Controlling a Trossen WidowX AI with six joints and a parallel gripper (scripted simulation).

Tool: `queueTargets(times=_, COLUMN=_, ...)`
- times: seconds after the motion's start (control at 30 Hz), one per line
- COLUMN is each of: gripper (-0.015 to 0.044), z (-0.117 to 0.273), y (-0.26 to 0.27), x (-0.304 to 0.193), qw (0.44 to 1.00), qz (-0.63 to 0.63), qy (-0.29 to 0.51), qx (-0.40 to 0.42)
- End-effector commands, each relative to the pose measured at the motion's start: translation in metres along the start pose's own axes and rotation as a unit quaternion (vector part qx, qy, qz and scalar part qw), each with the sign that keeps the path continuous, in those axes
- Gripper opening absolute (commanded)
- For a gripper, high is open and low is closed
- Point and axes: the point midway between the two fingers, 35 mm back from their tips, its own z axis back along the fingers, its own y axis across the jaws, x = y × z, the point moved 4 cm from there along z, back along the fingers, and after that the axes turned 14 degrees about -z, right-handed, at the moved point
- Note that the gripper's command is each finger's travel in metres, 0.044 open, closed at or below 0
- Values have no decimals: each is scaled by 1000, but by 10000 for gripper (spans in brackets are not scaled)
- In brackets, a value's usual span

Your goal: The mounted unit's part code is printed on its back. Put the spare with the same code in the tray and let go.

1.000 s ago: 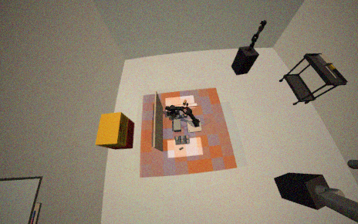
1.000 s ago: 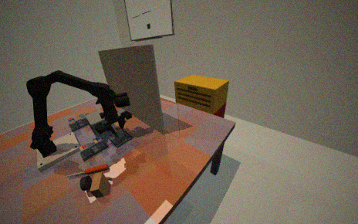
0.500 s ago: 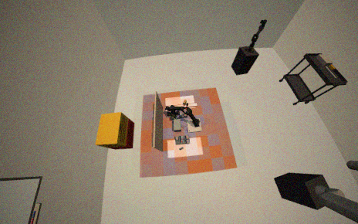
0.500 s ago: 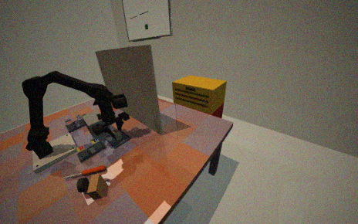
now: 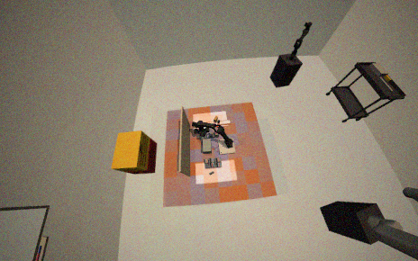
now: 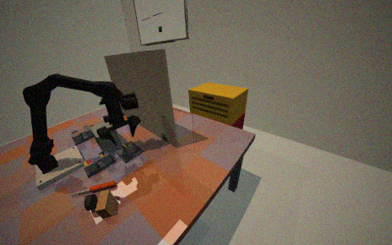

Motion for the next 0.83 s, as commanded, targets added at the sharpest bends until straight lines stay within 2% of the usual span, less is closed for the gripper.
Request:
queueTargets(times=0.0, gripper=440, z=57, y=4, x=2, qw=1000, qz=1, qy=1, qx=-12)
queueTargets(times=0.8, gripper=440, z=60, y=3, x=1, qw=1000, qz=0, qy=7, qx=-26)
